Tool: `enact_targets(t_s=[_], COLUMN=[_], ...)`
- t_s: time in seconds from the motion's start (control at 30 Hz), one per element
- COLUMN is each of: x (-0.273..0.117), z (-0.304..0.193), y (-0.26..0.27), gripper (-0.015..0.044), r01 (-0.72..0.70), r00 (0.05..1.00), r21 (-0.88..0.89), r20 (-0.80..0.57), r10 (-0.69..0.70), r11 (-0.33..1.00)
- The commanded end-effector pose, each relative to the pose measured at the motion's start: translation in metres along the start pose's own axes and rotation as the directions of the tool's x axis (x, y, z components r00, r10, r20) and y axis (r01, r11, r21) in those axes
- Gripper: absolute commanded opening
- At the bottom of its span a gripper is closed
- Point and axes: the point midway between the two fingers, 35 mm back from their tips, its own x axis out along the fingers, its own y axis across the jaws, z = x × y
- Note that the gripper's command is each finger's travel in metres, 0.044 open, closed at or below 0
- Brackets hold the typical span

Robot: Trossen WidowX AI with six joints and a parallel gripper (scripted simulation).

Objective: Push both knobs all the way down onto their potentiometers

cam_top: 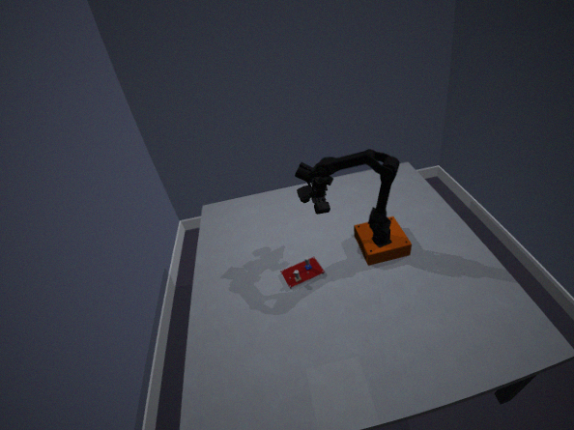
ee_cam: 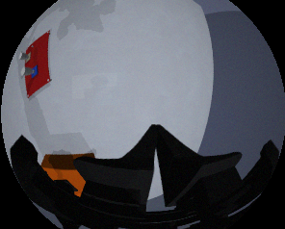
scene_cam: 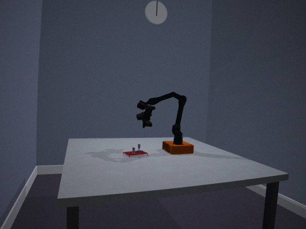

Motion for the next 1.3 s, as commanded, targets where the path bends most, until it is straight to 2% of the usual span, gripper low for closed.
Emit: enact_targets(t_s=[0.0, 0.37, 0.73, 1.27], x=[-0.004, -0.023, -0.048, -0.032], z=[0.03, 0.088, 0.11, 0.109], y=[0.027, 0.116, 0.212, 0.227], gripper=[0.0, 0.0, 0.0, 0.0], r01=[-0.076, -0.25, -0.387, -0.394], r00=[0.996, 0.958, 0.897, 0.893], r21=[-0.096, -0.37, -0.609, -0.62], r20=[0.034, 0.04, -0.073, -0.083], r10=[0.08, 0.284, 0.437, 0.443], r11=[0.992, 0.895, 0.693, 0.678])
